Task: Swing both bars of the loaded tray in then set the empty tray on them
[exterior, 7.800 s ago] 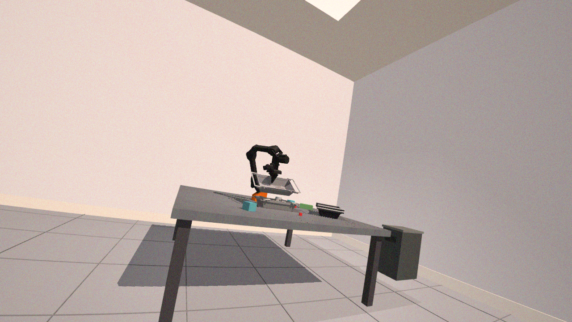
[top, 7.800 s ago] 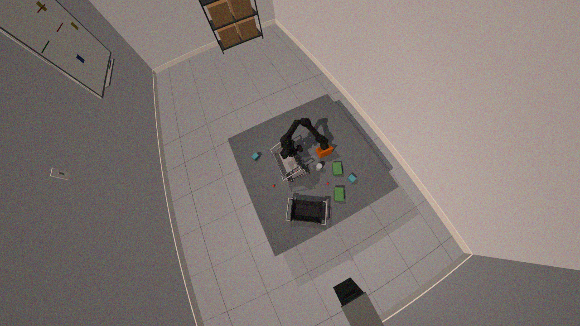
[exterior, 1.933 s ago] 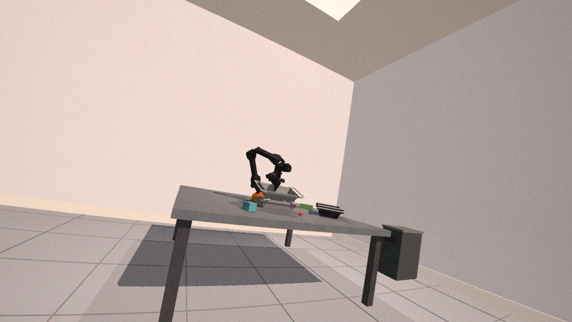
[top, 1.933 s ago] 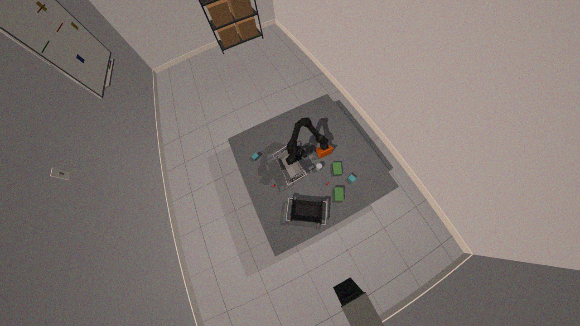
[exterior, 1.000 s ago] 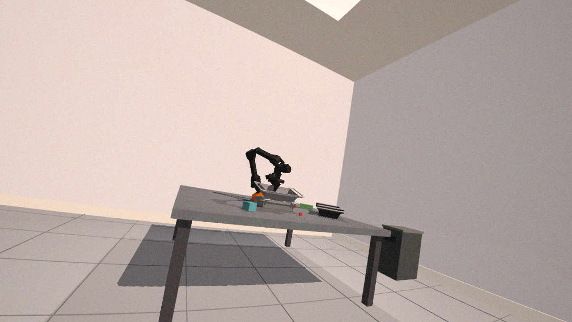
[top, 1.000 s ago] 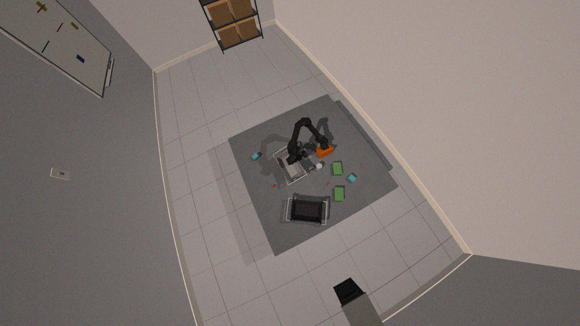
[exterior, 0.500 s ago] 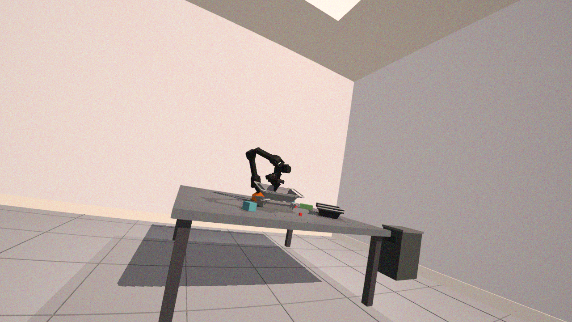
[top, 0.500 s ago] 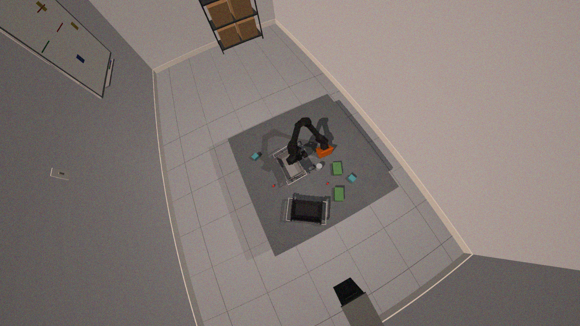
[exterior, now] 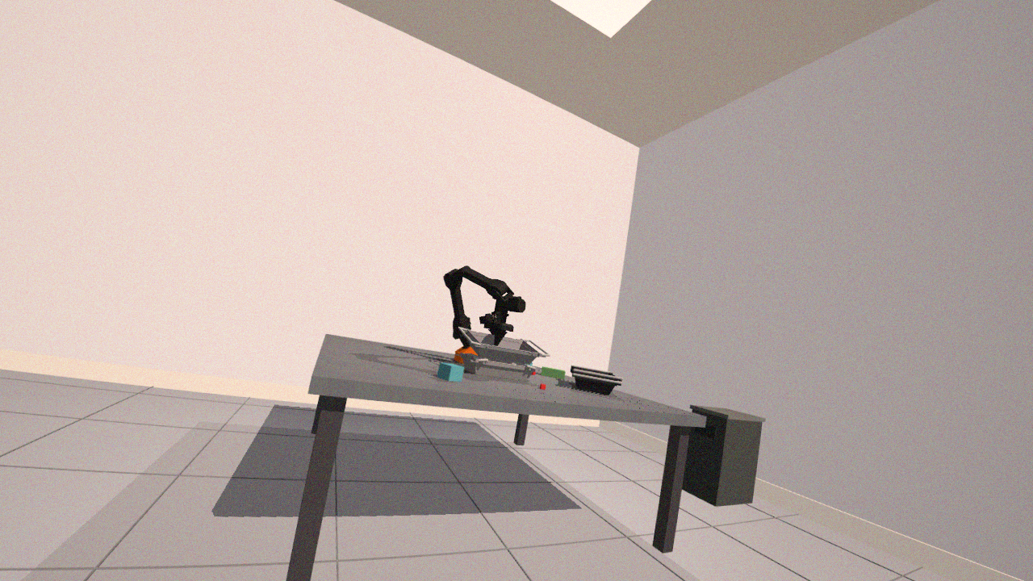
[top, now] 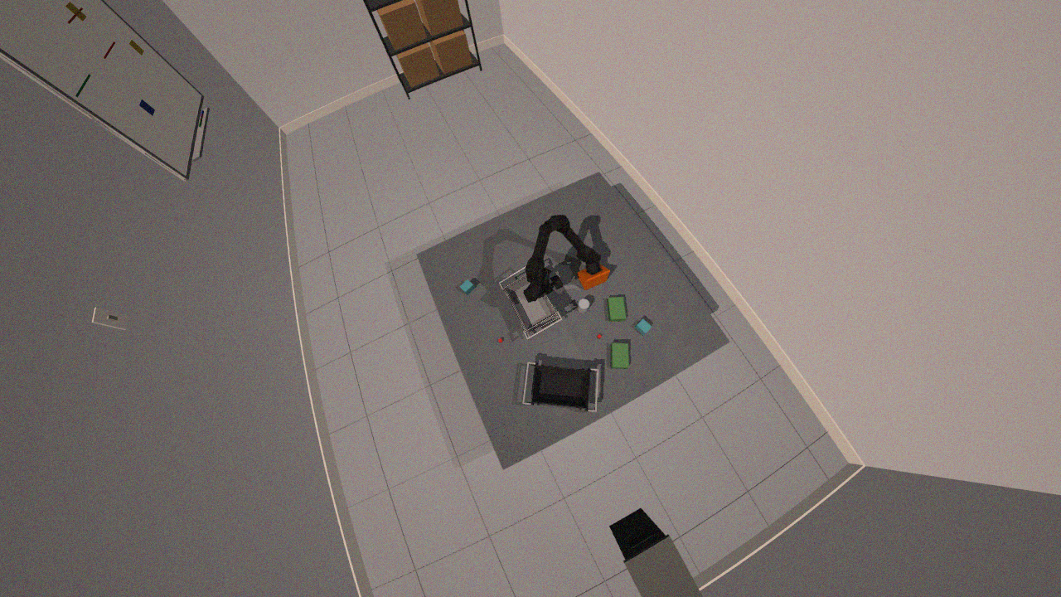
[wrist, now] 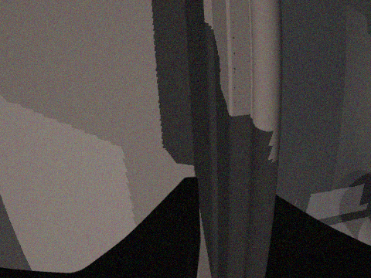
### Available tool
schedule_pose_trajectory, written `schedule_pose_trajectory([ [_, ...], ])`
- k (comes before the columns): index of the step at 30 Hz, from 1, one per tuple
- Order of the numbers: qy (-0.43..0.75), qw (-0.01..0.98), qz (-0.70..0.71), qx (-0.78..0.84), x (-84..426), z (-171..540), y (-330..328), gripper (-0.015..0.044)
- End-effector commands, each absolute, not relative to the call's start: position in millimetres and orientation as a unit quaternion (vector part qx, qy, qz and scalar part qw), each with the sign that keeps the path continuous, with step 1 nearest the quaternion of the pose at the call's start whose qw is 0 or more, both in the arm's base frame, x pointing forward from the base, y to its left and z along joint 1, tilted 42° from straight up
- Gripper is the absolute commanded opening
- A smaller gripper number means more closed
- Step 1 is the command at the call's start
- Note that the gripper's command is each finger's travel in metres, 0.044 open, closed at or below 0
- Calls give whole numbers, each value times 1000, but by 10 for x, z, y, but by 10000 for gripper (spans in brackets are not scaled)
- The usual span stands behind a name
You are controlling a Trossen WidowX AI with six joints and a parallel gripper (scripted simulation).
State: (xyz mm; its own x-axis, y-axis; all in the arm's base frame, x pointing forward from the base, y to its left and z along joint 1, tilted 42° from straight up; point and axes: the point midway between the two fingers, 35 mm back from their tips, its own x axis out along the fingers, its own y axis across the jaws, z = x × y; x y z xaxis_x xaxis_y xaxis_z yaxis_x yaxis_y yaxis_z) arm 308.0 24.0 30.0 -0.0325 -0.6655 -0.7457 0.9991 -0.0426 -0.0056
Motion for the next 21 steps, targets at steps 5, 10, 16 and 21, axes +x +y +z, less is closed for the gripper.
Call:
schedule_pose_trajectory([
  [5,287,624,-666,291,3050,286,193,0],
  [10,287,624,-666,291,3050,286,193,0],
  [16,287,624,-666,291,3050,286,193,0],
  [21,287,624,-666,291,3040,268,177,0],
])
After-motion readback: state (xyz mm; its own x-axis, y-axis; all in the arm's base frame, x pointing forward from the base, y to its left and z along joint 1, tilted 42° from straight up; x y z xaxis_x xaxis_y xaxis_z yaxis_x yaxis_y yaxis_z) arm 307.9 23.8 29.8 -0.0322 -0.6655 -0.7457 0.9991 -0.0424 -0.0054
